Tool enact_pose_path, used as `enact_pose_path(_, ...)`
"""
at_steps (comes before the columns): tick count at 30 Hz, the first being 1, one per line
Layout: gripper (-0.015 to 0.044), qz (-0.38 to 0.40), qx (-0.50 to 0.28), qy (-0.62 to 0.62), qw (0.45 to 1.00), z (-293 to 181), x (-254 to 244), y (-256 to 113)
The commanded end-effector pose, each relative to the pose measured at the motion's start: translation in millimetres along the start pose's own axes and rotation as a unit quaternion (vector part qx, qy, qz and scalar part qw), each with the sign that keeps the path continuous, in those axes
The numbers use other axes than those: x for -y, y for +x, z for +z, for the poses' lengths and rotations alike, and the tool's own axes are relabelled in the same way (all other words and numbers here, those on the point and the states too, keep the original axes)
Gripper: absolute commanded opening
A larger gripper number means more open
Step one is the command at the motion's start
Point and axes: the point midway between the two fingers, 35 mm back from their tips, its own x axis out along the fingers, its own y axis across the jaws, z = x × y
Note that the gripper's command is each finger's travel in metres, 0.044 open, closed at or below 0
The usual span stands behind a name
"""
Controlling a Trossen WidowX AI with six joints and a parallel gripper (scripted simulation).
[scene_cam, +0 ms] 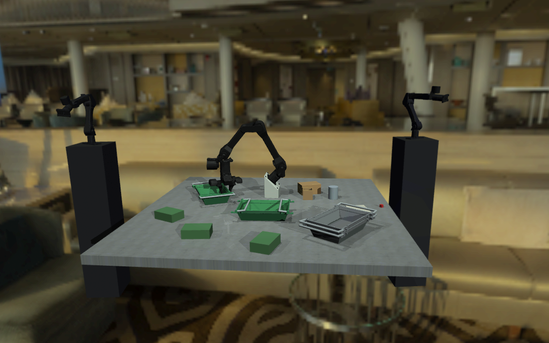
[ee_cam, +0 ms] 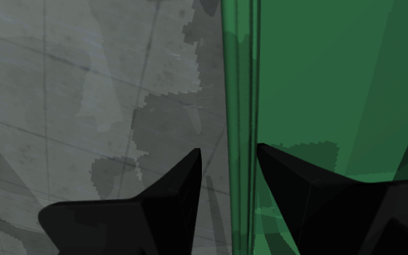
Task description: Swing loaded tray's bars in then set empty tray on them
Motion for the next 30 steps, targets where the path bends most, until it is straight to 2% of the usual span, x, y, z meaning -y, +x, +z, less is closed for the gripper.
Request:
enact_pose_path(1,0.0161,0.002,0.002,0.002,1.000,0.7,-0.8,0.3)
enact_pose_path(22,0.0021,0.001,0.002,0.002,1.000,0.7,-0.6,-1.0)
enact_pose_path(25,0.0001,0.001,0.002,0.002,1.000,0.4,0.8,-12.4)
enact_pose_path(30,0.0000,0.001,0.002,0.002,1.000,-0.1,2.1,-50.3)
